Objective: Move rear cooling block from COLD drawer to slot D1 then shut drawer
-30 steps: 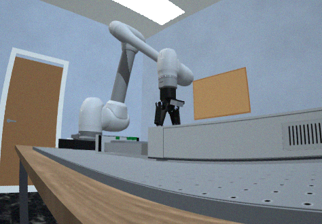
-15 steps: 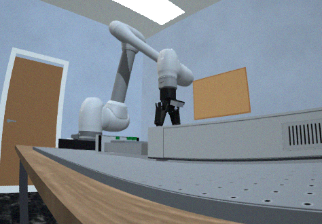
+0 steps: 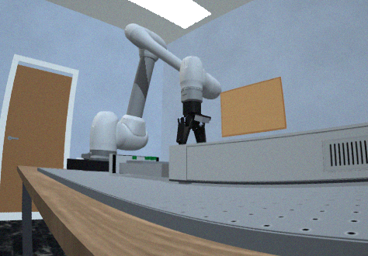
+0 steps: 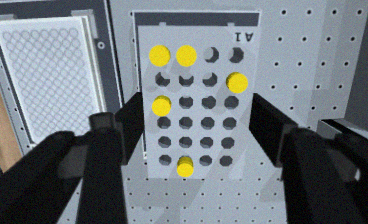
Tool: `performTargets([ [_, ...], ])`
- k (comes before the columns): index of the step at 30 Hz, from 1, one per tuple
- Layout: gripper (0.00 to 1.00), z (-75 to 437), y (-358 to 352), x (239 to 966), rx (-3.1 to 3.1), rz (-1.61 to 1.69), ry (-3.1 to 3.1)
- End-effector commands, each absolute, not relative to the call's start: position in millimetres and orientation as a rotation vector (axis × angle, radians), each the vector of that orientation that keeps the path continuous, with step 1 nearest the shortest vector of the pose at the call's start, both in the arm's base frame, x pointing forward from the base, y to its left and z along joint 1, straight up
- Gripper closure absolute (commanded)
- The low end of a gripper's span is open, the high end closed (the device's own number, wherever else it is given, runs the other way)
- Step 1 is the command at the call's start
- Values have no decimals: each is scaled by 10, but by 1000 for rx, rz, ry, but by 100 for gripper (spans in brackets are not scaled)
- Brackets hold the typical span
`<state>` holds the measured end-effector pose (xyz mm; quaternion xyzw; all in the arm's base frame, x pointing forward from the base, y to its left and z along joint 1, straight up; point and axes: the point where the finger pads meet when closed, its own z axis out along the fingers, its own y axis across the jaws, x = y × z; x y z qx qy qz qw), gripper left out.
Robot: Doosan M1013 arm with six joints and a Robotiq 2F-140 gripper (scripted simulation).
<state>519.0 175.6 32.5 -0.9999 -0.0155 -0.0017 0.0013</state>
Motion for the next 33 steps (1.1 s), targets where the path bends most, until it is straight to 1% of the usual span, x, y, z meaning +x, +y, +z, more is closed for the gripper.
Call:
performTargets([
  [1,90,326,1758,5194,-3138,-7,-48],
  [33,90,279,1757,5195,-3138,-7,-48],
])
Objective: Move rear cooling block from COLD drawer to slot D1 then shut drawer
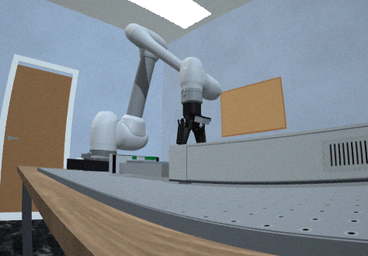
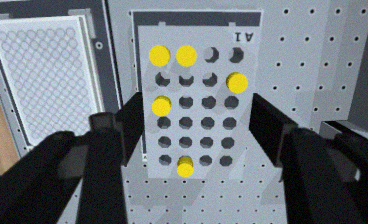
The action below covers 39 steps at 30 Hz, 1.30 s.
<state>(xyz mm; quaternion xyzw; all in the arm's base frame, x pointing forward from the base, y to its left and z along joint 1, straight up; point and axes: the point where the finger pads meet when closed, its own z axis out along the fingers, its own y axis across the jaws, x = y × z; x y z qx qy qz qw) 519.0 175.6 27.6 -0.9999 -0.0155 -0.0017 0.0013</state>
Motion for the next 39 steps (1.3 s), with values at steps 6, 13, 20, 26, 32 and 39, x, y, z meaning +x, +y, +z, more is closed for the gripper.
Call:
performTargets([
  [6,90,269,1757,5195,-3138,-7,-48],
  [13,90,261,1757,5195,-3138,-7,-48],
  [20,90,249,1757,5195,-3138,-7,-48],
  [26,90,243,1758,5195,-3138,-7,-48],
  [32,90,233,1758,5195,-3138,-7,-48],
  [39,90,221,1758,5195,-3138,-7,-48],
])
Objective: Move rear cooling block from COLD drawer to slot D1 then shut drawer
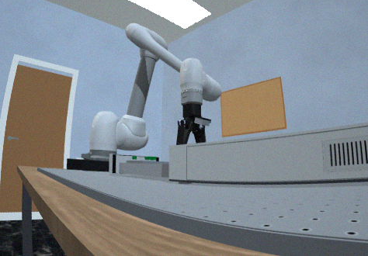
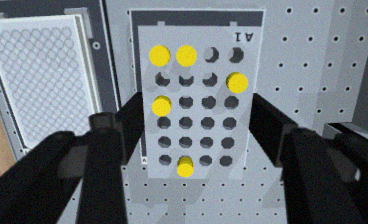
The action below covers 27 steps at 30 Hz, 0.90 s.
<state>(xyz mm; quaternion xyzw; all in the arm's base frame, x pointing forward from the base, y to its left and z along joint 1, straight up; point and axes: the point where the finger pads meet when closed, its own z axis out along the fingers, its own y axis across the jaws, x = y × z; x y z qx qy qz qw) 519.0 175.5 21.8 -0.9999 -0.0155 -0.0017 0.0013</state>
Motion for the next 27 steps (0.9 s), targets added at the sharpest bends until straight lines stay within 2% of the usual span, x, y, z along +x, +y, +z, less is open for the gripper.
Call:
performTargets([
  [1,90,219,1758,5195,-3138,-7,-48],
  [27,90,183,1758,5195,-3138,-7,-49],
])
